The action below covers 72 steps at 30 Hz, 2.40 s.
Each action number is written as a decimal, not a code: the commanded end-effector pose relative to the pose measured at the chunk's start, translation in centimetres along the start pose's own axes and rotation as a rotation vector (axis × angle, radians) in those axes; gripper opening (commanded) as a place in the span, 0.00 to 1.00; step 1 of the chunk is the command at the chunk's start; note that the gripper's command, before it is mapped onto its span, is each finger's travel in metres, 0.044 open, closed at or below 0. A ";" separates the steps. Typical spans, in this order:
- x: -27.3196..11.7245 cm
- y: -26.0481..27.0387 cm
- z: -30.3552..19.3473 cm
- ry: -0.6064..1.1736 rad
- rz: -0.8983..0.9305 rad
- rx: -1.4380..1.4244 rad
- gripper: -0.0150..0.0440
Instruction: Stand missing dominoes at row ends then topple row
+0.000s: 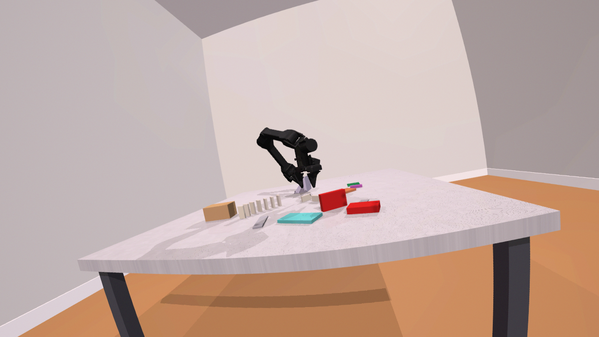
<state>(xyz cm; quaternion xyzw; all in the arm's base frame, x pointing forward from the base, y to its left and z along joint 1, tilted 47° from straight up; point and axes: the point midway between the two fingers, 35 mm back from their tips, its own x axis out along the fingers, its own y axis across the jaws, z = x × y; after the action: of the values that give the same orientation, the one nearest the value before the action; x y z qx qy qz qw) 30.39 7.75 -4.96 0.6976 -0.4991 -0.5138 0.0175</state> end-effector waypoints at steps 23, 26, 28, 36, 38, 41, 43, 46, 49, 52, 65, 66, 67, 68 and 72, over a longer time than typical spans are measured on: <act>5.1 0.5 0.1 0.002 0.021 -0.012 0.82; 5.1 0.5 0.1 0.002 0.021 -0.012 0.69; 5.1 0.5 0.1 0.002 0.021 -0.012 0.60; 5.1 0.5 0.1 0.002 0.021 -0.012 0.30; 5.1 0.5 0.1 0.002 0.021 -0.012 0.30; 5.1 0.5 0.1 0.002 0.021 -0.012 0.30; 4.3 0.5 0.2 0.002 0.020 -0.013 0.30; 1.1 0.4 0.4 0.001 0.019 -0.013 0.30; -2.5 0.4 0.7 -0.001 0.019 -0.013 0.30; -5.7 0.3 0.9 -0.002 0.018 -0.014 0.30; -8.1 10.4 -5.1 0.000 0.007 0.962 0.30; -8.1 11.6 -5.6 0.001 0.003 1.067 0.30; -8.2 12.8 -6.0 0.002 -0.001 1.172 0.30; -8.1 14.0 -6.4 0.003 -0.005 1.277 0.30; -7.8 18.7 -7.2 0.006 -0.011 1.702 0.30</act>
<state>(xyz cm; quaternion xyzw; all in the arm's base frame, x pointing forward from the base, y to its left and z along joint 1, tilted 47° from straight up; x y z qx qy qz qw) 26.43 4.07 10.78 0.5816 -0.7010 -0.1408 -0.3880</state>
